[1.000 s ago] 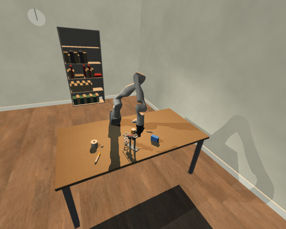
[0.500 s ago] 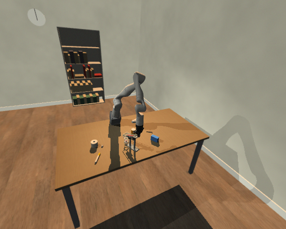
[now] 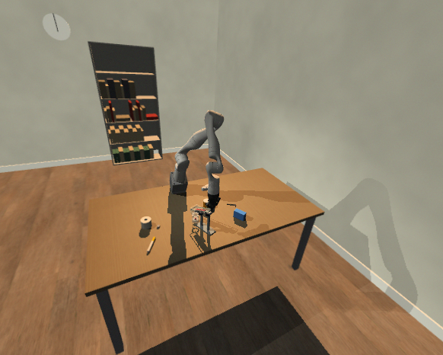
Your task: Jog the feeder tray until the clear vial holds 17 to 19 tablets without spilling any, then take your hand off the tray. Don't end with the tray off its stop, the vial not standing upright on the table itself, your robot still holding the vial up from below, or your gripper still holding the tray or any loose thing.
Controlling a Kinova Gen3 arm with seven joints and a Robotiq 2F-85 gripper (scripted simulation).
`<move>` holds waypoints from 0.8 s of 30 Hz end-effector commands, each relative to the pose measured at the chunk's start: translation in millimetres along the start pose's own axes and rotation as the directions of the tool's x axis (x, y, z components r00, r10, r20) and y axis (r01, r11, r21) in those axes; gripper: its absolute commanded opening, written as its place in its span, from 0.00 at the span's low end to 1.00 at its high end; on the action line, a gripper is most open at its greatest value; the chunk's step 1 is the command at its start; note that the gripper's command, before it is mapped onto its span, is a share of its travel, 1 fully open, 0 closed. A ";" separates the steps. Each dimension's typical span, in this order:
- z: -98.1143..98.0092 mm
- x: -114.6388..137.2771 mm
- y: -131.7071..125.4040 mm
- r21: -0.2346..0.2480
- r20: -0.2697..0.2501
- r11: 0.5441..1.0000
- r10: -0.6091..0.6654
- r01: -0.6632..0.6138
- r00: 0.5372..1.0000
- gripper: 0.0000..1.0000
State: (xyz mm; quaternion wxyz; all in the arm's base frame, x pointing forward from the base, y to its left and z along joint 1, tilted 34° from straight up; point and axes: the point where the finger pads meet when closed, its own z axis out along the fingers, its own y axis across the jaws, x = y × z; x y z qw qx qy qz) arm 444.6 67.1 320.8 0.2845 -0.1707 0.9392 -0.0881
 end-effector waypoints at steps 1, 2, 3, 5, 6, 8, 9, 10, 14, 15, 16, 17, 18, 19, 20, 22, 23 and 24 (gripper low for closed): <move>-1.4 -0.3 3.3 -0.007 -0.017 1.000 -0.002 0.002 1.000 0.00; -3.3 -4.7 3.3 -0.007 -0.017 1.000 -0.002 0.002 1.000 0.00; -5.2 -9.3 3.3 -0.007 -0.017 1.000 -0.002 0.002 1.000 0.00; -7.1 -13.8 3.3 -0.007 -0.017 1.000 -0.002 0.002 1.000 0.00; -7.1 -13.8 3.3 -0.007 -0.017 1.000 -0.002 0.002 1.000 0.00; -10.1 -20.9 3.3 -0.007 -0.017 1.000 -0.002 0.002 1.000 0.00; -11.1 -23.2 3.3 -0.007 -0.017 1.000 -0.002 0.002 1.000 0.00; -11.7 -24.6 3.3 -0.007 -0.017 1.000 -0.002 0.002 1.000 0.00; -12.0 -25.3 3.3 -0.007 -0.017 1.000 -0.002 0.002 1.000 0.00; -12.0 -25.3 3.3 -0.007 -0.017 1.000 -0.002 0.002 1.000 0.00; -12.0 -25.3 3.3 -0.007 -0.017 1.000 -0.002 0.002 1.000 0.00; -12.0 -25.3 3.3 -0.007 -0.017 1.000 -0.002 0.002 1.000 0.00; -12.0 -25.3 3.3 -0.007 -0.017 1.000 -0.002 0.002 1.000 0.00; -11.9 -25.2 3.3 -0.007 -0.017 1.000 -0.002 0.002 1.000 0.00; -11.6 -24.5 3.3 -0.007 -0.017 1.000 -0.002 0.002 1.000 0.00; -10.9 -22.8 3.3 -0.007 -0.017 1.000 -0.002 0.002 1.000 0.00; -10.9 -22.8 3.3 -0.007 -0.017 1.000 -0.002 0.002 1.000 0.00; -9.8 -20.1 3.3 -0.007 -0.017 1.000 -0.002 0.002 1.000 0.00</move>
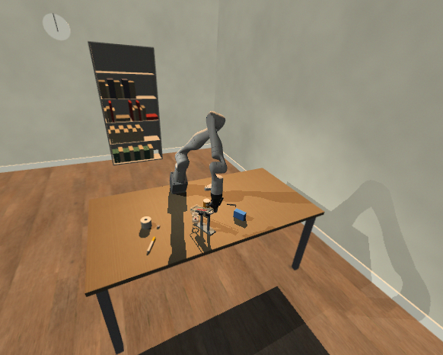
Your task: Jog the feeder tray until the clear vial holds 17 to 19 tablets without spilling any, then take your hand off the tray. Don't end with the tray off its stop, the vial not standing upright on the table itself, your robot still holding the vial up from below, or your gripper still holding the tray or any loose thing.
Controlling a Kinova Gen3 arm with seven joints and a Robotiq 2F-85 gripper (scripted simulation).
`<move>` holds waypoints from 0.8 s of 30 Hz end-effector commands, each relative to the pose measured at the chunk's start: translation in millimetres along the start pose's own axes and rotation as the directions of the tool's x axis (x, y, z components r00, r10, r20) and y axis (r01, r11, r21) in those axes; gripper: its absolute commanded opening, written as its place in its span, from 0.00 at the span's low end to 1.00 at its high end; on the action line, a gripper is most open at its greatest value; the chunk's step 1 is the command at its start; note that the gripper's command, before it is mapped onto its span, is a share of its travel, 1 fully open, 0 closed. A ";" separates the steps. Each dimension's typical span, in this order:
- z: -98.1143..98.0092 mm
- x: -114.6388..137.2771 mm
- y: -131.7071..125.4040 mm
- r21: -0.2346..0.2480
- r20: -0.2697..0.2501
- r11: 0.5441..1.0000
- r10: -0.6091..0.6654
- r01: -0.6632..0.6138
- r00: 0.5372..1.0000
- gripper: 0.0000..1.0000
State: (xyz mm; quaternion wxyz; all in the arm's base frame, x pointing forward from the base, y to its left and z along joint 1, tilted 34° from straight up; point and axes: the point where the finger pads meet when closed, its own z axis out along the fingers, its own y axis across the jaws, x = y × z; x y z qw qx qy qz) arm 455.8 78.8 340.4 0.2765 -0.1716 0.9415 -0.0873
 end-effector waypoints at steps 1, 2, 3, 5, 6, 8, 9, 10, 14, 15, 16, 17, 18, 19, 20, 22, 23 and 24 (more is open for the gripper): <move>2.5 6.5 0.6 -0.002 -0.001 1.000 0.000 0.000 1.000 0.00; 4.4 10.9 0.6 -0.002 -0.001 1.000 0.000 0.000 1.000 0.00; 6.5 15.7 0.6 -0.002 -0.001 1.000 0.000 0.000 1.000 0.00; 10.6 24.8 0.6 -0.002 -0.001 1.000 0.000 0.000 1.000 0.00; 12.3 28.7 0.6 -0.002 -0.001 1.000 0.000 0.000 1.000 0.00; 14.4 33.5 0.6 -0.002 -0.001 1.000 0.000 0.000 1.000 0.00; 14.8 34.3 0.7 -0.002 -0.001 1.000 0.000 0.000 1.000 0.00; 14.8 34.4 0.7 -0.002 -0.001 1.000 0.000 0.000 1.000 0.00; 12.8 29.8 0.6 -0.002 -0.001 1.000 0.000 0.000 1.000 0.00; 12.8 29.8 0.6 -0.002 -0.001 1.000 0.000 0.000 1.000 0.00; 12.8 29.8 0.6 -0.002 -0.001 1.000 0.000 0.000 1.000 0.00; 11.4 26.5 0.6 -0.002 -0.001 1.000 0.000 0.000 1.000 0.00; 9.6 22.5 0.6 -0.002 -0.001 1.000 0.000 0.000 1.000 0.00; 7.6 18.1 0.6 -0.002 -0.001 1.000 0.000 0.000 1.000 0.00; 5.6 13.5 0.6 -0.002 -0.001 1.000 0.000 0.000 1.000 0.00; 1.9 5.2 0.6 -0.002 -0.001 1.000 0.000 0.000 1.000 0.00; 0.5 2.0 0.6 -0.002 -0.001 1.000 0.000 0.000 1.000 0.00; -0.5 -0.3 0.6 -0.002 -0.001 1.000 0.000 0.000 1.000 0.00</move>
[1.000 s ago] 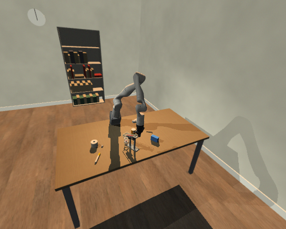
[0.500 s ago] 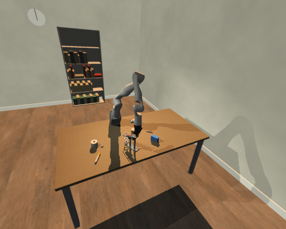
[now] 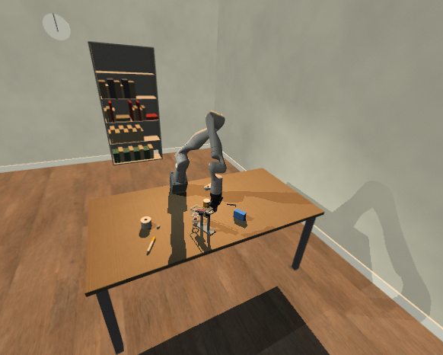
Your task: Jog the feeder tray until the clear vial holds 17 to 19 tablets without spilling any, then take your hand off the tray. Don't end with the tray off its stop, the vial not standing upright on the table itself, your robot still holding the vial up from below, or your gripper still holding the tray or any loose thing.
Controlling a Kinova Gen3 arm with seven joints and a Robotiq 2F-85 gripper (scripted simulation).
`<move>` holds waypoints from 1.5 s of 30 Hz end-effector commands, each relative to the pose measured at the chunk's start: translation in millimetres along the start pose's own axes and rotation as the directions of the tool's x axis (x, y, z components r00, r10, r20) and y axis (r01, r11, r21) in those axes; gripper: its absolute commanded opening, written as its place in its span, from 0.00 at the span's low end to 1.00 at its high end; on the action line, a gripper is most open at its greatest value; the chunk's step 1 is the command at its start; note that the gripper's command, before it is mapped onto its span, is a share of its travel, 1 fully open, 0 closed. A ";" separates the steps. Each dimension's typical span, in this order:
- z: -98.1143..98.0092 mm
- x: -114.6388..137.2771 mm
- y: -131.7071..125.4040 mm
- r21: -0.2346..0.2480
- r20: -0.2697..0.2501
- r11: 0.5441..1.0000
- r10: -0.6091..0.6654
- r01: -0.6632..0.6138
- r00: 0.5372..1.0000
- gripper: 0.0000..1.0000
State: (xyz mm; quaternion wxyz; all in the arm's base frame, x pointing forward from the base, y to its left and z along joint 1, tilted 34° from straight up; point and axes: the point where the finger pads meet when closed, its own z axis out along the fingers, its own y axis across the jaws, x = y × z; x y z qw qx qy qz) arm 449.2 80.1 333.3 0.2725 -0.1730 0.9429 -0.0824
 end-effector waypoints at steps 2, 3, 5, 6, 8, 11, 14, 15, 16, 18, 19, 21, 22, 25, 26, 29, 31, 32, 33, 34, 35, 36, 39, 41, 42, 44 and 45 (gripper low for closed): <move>-3.7 -10.4 -4.2 0.010 0.006 1.000 0.000 0.000 1.000 0.00; -3.7 -10.5 -4.2 0.010 0.006 1.000 0.000 0.000 1.000 0.00; -3.7 -10.5 -4.2 0.010 0.006 1.000 0.000 0.000 1.000 0.00; -3.7 -10.5 -4.2 0.010 0.006 1.000 0.000 0.000 1.000 0.00; -3.7 -10.5 -4.2 0.010 0.006 1.000 0.000 0.000 1.000 0.00; -3.7 -10.5 -4.2 0.010 0.006 1.000 0.000 0.000 1.000 0.00; -2.6 -8.0 -4.2 0.010 0.006 1.000 0.000 0.000 1.000 0.00; -1.4 -5.3 -4.2 0.010 0.006 1.000 0.000 0.000 1.000 0.00; 0.3 -1.7 -4.2 0.010 0.006 1.000 0.000 0.000 1.000 0.00; 4.4 7.4 -4.2 0.010 0.006 1.000 0.000 0.000 1.000 0.00; 6.5 12.2 -4.2 0.010 0.006 1.000 0.000 0.000 1.000 0.00; 10.3 20.5 -4.3 0.010 0.006 1.000 0.000 0.000 1.000 0.00; 11.6 23.4 -4.3 0.010 0.006 1.000 0.000 0.000 1.000 0.00; 12.7 26.0 -4.3 0.010 0.006 1.000 0.000 0.000 1.000 0.00; 12.7 26.0 -4.3 0.010 0.006 1.000 0.000 0.000 1.000 0.00; 12.5 25.4 -4.3 0.010 0.006 1.000 0.000 0.000 1.000 0.00; 10.8 21.5 -4.3 0.010 0.006 1.000 0.000 0.000 1.000 0.00; 9.3 18.3 -4.3 0.010 0.006 1.000 0.000 0.000 1.000 0.00; 7.5 14.3 -4.3 0.010 0.006 1.000 0.000 0.000 1.000 0.00; 5.5 9.9 -4.2 0.010 0.006 1.000 0.000 0.000 1.000 0.00; 3.4 5.3 -4.2 0.010 0.006 1.000 0.000 0.000 1.000 0.00; 1.5 0.9 -4.2 0.010 0.006 1.000 0.000 0.000 1.000 0.00; -2.8 -8.5 -4.2 0.010 0.006 1.000 0.000 0.000 1.000 0.00; -3.7 -10.4 -4.2 0.010 0.006 1.000 0.000 0.000 1.000 0.00; -3.7 -10.4 -4.2 0.010 0.006 1.000 0.000 0.000 1.000 0.00; -3.7 -10.5 -4.2 0.010 0.006 1.000 0.000 0.000 1.000 0.00; -3.7 -10.5 -4.2 0.010 0.006 1.000 0.000 0.000 1.000 0.00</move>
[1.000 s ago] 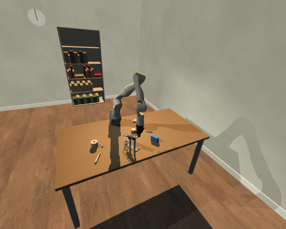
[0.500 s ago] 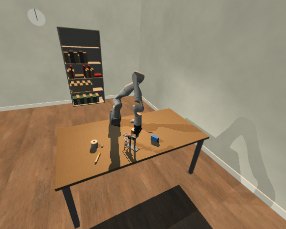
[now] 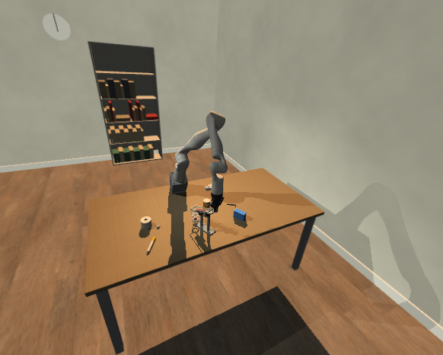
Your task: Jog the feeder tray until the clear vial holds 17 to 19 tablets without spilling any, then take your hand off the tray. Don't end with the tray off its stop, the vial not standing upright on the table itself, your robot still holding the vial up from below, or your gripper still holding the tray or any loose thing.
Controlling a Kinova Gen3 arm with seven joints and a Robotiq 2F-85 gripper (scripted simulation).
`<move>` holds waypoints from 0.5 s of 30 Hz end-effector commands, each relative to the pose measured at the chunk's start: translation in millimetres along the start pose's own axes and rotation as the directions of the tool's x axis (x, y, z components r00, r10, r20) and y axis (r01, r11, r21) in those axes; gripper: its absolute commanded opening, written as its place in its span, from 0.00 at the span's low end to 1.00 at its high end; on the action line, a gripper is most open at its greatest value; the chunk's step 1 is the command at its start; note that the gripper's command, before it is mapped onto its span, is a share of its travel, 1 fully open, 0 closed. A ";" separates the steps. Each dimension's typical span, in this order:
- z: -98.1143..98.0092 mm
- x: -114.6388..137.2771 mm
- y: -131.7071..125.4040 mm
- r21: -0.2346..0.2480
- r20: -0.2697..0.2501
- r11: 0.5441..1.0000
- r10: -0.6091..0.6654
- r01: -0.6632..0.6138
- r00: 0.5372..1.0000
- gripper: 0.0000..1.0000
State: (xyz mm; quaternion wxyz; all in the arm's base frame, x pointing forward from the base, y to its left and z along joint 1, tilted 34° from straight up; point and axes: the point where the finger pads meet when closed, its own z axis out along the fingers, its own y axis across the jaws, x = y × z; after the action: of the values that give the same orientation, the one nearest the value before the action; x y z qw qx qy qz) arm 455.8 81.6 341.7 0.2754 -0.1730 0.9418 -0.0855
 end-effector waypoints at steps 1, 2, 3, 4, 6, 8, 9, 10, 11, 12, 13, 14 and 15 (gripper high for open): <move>-0.2 -0.7 -1.6 0.003 0.001 1.000 0.002 -0.002 1.000 0.00; -0.2 -0.7 -1.6 0.003 0.001 1.000 0.002 -0.002 1.000 0.00; -0.2 -0.7 -1.6 0.003 0.001 1.000 0.002 -0.002 1.000 0.00; -0.2 -0.7 -1.6 0.003 0.001 1.000 0.002 -0.002 1.000 0.00; -0.1 -0.6 -1.6 0.003 0.001 1.000 0.002 -0.002 1.000 0.00; 0.8 1.4 -1.6 0.003 0.001 1.000 0.002 -0.002 1.000 0.00; 1.8 3.7 -1.6 0.003 0.001 1.000 0.002 -0.002 1.000 0.00; 3.2 6.9 -1.6 0.003 0.001 1.000 0.002 -0.002 1.000 0.00; 4.9 10.8 -1.6 0.003 0.001 1.000 0.002 -0.002 1.000 0.00; 6.8 15.1 -1.6 0.003 0.001 1.000 0.002 -0.002 1.000 0.00; 8.8 19.6 -1.6 0.003 0.001 1.000 0.002 -0.002 1.000 0.00; 8.8 19.6 -1.6 0.003 0.001 1.000 0.002 -0.002 1.000 0.00; 8.8 19.6 -1.6 0.003 0.001 1.000 0.002 -0.002 1.000 0.00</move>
State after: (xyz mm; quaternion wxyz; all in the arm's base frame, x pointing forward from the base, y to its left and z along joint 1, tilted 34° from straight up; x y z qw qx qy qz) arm 449.0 70.4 328.6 0.2775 -0.1700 0.9413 -0.0898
